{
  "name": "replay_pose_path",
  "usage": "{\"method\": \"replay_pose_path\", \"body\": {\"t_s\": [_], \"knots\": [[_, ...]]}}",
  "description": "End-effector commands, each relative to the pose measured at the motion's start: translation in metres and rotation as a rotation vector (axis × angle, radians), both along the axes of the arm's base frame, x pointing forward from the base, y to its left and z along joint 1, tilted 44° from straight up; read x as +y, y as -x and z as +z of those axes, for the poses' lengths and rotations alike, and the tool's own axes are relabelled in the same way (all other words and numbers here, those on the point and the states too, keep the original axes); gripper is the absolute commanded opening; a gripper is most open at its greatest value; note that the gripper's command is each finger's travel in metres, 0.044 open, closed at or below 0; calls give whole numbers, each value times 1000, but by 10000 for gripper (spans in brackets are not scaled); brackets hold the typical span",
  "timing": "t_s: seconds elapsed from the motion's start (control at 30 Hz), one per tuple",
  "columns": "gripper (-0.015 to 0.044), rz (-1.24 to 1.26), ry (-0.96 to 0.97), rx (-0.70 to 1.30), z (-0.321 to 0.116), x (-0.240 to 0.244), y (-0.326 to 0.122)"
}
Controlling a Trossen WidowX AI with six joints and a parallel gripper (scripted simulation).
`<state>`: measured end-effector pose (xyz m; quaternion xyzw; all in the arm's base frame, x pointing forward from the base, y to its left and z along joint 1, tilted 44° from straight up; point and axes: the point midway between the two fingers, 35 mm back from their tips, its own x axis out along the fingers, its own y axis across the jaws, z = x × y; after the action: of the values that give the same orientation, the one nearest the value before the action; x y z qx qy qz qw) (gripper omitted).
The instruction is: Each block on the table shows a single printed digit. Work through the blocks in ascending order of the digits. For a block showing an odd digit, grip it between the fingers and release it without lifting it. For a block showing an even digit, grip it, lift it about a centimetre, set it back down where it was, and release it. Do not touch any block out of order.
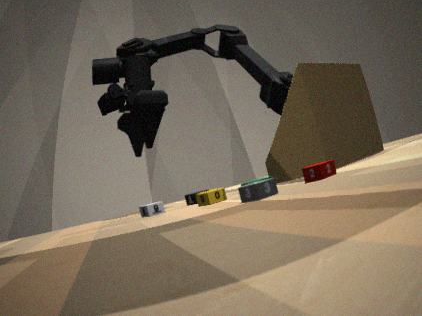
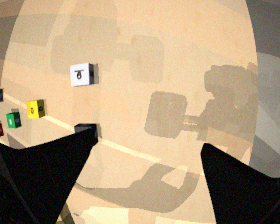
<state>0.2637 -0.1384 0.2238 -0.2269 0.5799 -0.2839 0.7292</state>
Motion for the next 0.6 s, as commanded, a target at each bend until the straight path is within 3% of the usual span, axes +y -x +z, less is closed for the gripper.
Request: {"method": "replay_pose_path", "body": {"t_s": [0.0,0.13,0.57], "knots": [[400,3,-11,155,-48,51,14],[400,8,25,235,-67,77,30],[400,8,25,236,-67,77,30]]}}
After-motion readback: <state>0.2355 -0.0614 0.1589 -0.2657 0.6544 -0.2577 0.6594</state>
